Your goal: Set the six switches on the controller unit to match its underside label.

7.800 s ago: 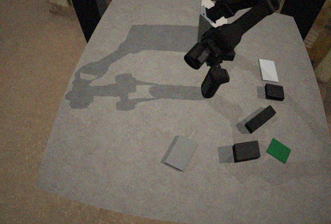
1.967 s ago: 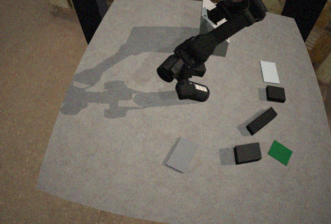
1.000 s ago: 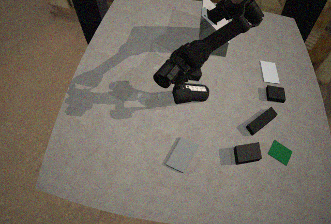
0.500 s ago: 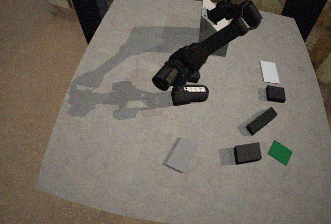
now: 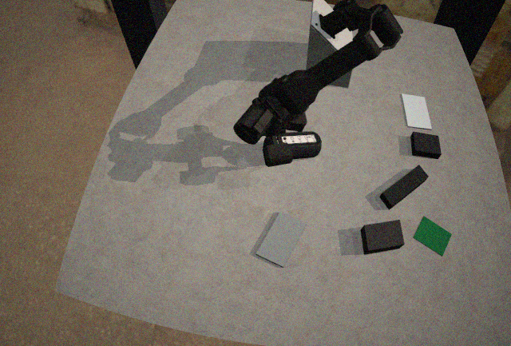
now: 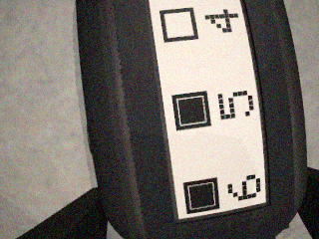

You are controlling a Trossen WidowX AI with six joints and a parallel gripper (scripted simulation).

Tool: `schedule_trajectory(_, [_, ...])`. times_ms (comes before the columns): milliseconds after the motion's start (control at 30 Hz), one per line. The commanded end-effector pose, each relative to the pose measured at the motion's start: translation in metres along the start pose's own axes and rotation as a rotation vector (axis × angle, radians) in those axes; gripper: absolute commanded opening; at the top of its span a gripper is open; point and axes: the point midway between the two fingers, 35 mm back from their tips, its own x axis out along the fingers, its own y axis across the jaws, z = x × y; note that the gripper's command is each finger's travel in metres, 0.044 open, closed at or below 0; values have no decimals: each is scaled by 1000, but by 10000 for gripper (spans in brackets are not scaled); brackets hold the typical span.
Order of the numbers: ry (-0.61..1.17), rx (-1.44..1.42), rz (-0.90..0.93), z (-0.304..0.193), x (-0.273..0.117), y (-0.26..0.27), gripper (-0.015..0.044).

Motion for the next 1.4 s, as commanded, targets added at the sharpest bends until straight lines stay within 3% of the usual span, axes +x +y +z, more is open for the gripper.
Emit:
schedule_trajectory(0, [-9,10,1,0,5,1,338])
schedule_trajectory(1367, [-3,1,1,-6,27,1,338])
